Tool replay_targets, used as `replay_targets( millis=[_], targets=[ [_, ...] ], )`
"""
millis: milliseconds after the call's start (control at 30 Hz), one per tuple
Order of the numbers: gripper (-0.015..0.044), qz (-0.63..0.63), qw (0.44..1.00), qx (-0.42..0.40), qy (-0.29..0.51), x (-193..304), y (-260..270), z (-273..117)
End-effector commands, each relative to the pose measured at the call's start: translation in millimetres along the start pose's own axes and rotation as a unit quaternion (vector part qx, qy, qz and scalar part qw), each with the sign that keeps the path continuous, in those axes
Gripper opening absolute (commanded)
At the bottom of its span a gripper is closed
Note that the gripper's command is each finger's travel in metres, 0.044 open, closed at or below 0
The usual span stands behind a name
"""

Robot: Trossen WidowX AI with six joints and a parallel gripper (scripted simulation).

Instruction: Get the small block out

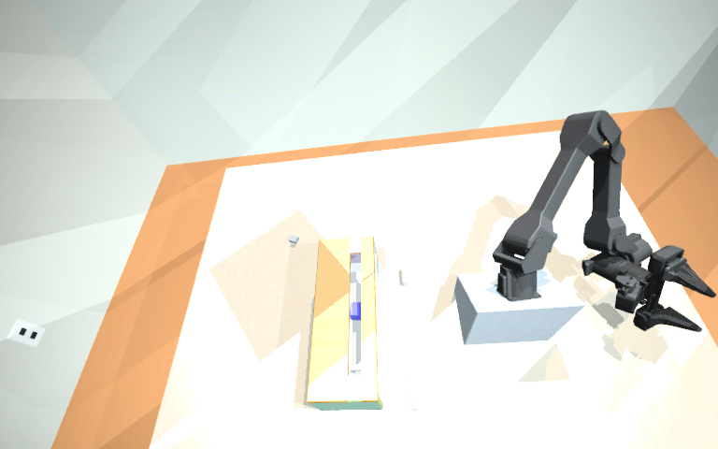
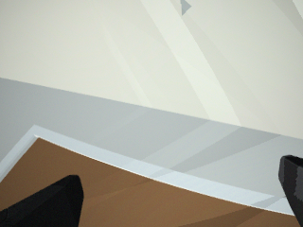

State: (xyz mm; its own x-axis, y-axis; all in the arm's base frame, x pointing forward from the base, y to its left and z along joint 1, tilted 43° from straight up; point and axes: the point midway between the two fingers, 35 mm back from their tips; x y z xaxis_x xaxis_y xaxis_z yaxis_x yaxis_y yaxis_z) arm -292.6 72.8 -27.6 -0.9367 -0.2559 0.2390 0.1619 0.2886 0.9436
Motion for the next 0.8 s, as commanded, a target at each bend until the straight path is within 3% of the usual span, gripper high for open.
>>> replay_targets(
  millis=[0, 333, 767],
  targets=[
    [0.0400, -0.001, 1.000, 0.000, 0.000, 0, 0, 0],
    [0.0400, -0.078, 0.995, 0.035, 0.052, 29, -5, -26],
    [0.0400, -0.230, 0.955, 0.076, 0.172, 79, -10, -90]
  ],
)
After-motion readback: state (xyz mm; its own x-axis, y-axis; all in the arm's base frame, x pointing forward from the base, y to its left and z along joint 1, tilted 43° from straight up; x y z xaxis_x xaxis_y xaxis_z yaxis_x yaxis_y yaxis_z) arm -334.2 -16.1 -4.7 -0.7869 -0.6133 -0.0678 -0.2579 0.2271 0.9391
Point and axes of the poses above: the point midway between the two fingers, 35 mm back from their tips, its own z axis out along the fingers, its own y axis across the jaws, x = y × z, and after that the axes turned 4 degrees about z, right-handed
